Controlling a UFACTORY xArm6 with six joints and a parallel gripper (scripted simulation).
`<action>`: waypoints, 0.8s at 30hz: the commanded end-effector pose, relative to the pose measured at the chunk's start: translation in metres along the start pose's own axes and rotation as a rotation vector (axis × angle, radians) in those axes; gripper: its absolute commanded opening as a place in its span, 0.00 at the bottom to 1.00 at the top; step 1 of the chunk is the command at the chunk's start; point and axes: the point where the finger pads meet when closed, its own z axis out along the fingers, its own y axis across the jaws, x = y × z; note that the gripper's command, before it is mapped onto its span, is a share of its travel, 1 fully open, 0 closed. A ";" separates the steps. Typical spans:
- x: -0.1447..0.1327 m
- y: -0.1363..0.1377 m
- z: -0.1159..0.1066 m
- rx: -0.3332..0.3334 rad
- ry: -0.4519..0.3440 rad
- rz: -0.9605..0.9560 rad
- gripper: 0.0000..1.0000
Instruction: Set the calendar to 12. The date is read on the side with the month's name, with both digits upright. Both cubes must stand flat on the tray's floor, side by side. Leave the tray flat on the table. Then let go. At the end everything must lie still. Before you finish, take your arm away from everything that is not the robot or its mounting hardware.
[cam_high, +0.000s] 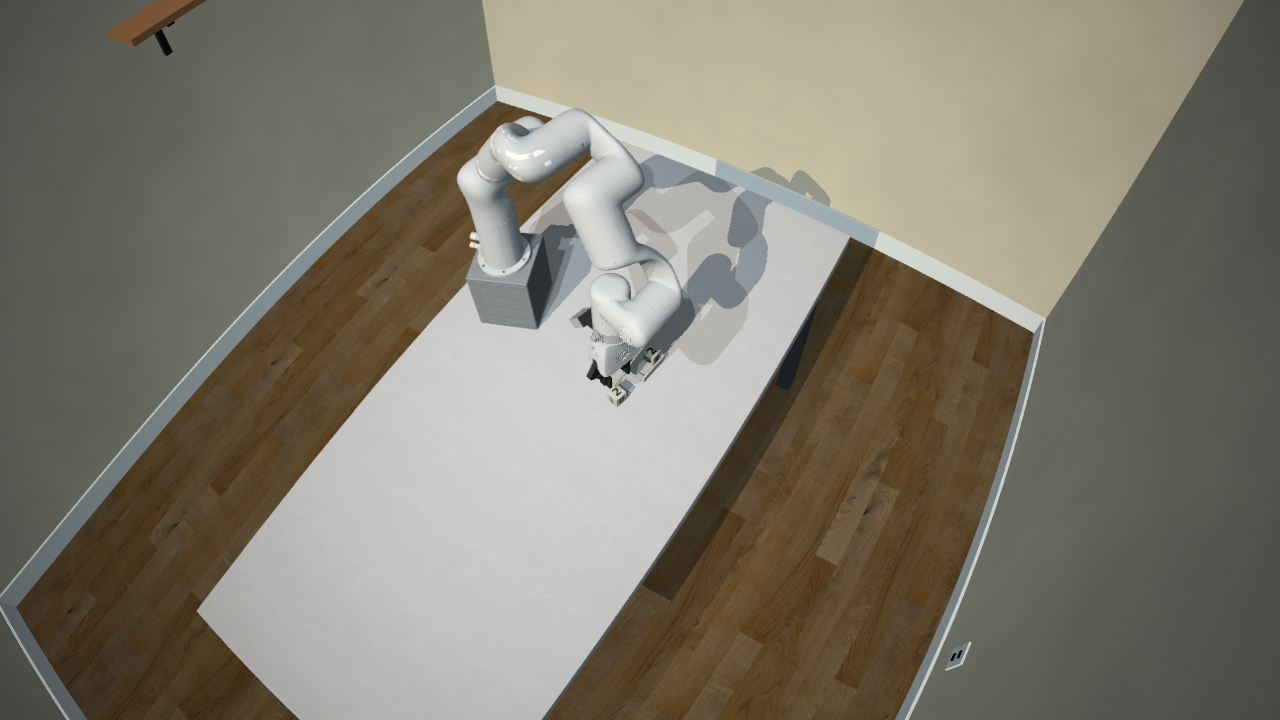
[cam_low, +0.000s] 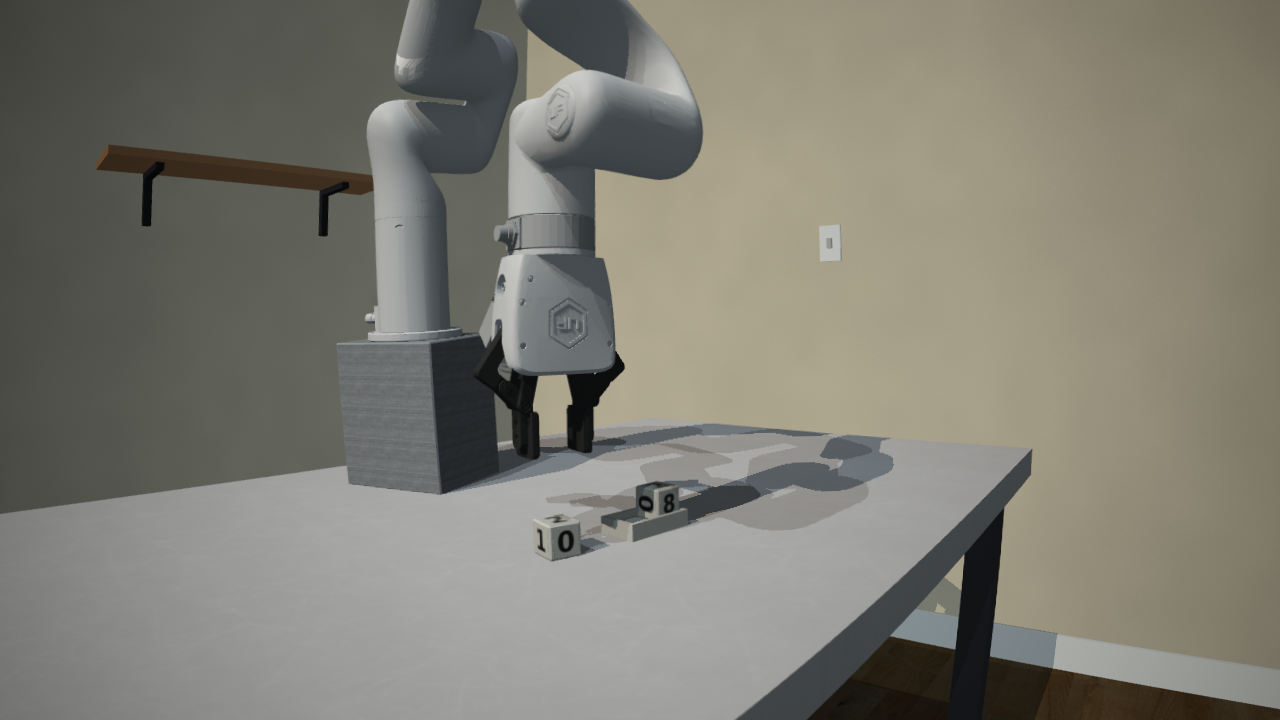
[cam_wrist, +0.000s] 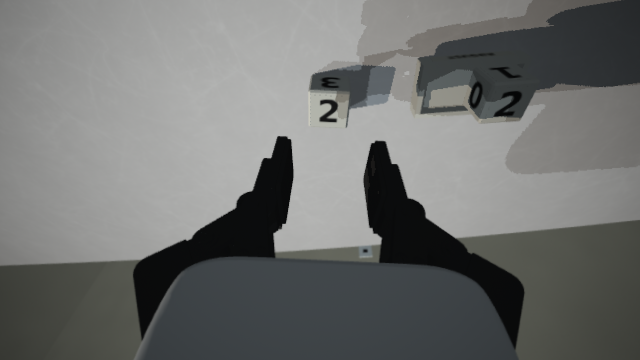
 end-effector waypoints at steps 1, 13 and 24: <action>-0.001 0.000 -0.001 0.000 -0.003 0.000 0.49; -0.001 0.000 -0.001 0.000 -0.003 0.000 0.49; -0.001 0.000 0.004 -0.001 -0.002 0.000 0.49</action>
